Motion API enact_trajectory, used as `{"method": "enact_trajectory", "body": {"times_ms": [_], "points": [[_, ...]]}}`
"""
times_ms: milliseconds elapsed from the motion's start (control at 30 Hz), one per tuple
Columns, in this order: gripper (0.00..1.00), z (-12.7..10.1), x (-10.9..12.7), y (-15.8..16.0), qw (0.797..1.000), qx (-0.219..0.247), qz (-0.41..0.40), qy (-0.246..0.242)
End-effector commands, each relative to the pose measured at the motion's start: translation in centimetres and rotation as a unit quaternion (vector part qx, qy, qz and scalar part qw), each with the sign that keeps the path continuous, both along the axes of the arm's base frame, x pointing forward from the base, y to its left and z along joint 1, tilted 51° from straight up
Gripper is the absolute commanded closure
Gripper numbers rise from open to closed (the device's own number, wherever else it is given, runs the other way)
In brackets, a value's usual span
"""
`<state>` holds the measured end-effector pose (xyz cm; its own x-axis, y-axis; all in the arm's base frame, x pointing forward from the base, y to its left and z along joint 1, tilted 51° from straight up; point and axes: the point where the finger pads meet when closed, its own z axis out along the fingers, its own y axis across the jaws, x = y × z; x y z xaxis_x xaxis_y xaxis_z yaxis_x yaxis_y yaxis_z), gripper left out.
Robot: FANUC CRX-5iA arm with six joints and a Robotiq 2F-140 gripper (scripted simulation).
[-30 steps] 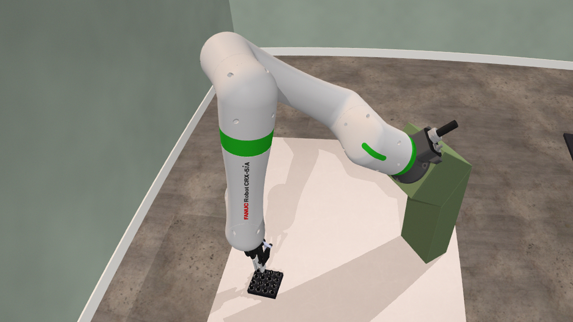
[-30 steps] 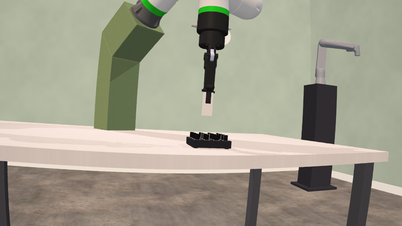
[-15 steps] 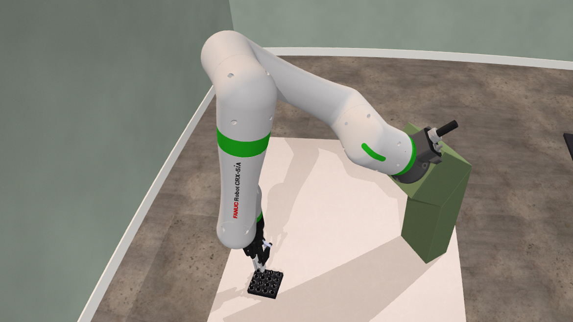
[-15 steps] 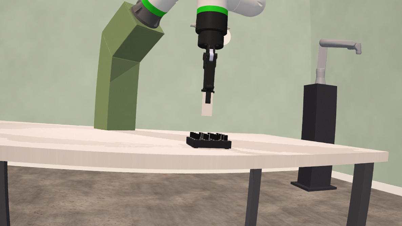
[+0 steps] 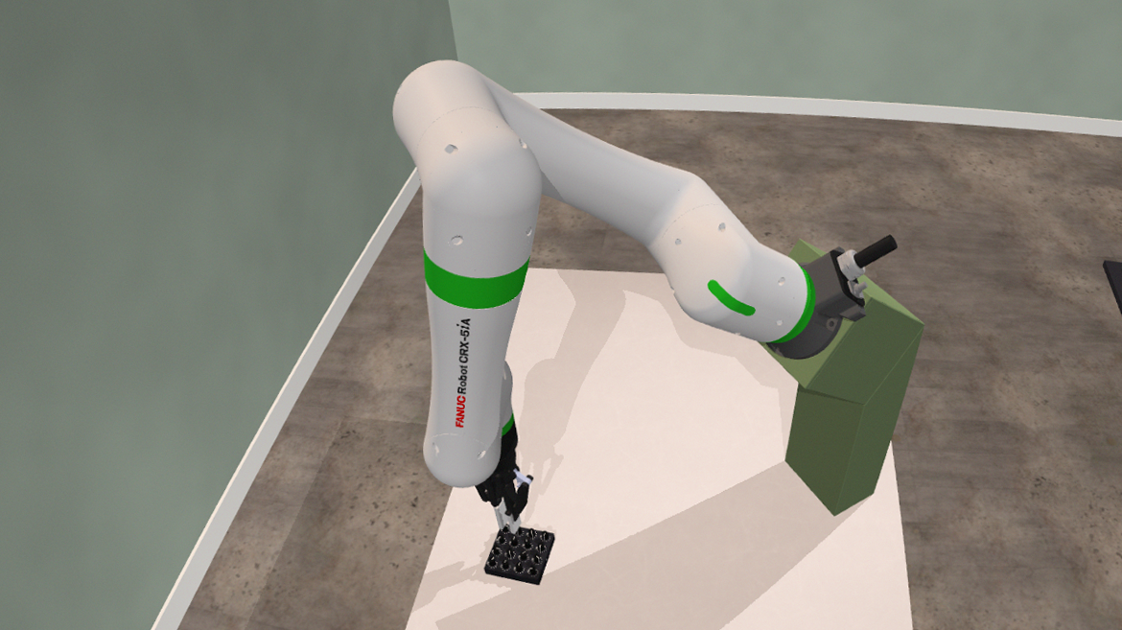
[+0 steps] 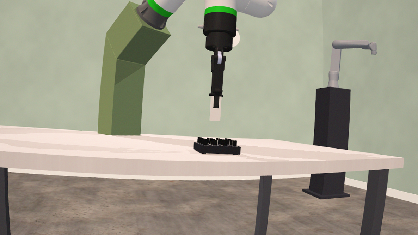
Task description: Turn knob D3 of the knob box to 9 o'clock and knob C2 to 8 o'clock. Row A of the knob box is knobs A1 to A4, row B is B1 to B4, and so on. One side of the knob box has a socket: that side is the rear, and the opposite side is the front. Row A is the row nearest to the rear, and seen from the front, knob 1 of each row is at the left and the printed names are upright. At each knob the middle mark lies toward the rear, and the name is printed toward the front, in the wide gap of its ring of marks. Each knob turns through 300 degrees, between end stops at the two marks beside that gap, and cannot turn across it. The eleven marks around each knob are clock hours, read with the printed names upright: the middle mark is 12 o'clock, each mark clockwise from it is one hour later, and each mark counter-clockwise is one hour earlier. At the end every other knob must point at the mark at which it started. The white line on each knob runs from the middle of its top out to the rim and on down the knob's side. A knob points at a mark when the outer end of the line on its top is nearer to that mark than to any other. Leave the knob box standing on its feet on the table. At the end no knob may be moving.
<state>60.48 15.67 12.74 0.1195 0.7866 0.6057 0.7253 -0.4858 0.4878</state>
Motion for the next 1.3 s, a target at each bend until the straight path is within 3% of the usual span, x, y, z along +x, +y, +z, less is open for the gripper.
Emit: {"method": "enact_trajectory", "body": {"times_ms": [0,1267], "points": [[0.88,0.0,0.1,0.0,1.0,0.0,0.0,0.0],[0.88,-2.5,2.7,1.3,1.0,0.0,0.0,0.0]]}}
